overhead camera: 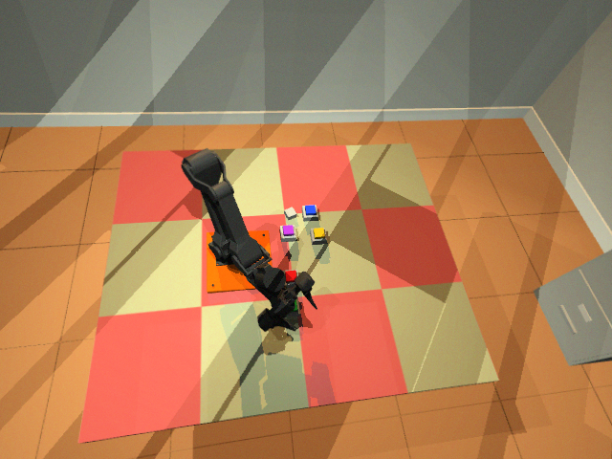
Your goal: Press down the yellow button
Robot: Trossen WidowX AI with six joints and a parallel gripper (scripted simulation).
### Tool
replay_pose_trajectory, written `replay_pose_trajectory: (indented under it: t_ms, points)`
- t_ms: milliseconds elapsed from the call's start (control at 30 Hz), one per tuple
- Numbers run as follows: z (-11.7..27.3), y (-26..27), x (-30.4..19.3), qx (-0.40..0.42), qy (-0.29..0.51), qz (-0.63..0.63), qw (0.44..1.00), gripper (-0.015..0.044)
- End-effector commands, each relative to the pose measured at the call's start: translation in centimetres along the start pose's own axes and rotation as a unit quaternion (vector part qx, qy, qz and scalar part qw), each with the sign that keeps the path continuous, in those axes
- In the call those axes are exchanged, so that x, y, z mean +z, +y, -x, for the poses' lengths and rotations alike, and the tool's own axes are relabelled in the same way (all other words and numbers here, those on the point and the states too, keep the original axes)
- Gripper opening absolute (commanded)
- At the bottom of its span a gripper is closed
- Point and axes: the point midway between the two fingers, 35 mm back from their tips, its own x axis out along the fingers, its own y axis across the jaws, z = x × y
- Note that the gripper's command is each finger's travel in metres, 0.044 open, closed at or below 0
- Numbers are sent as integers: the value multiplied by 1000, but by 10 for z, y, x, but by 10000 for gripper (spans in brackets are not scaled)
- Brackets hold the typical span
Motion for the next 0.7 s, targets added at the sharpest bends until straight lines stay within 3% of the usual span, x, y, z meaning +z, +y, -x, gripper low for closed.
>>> replay_pose_trajectory:
  t_ms: [0, 300, 667]
  points:
    - [-1, 2, 0, 1, 4, 1, 1000, 400]
    - [-20, 102, -27, 38, 207, 112, 971, 400]
    - [34, 206, -75, 57, 389, 302, 869, 400]
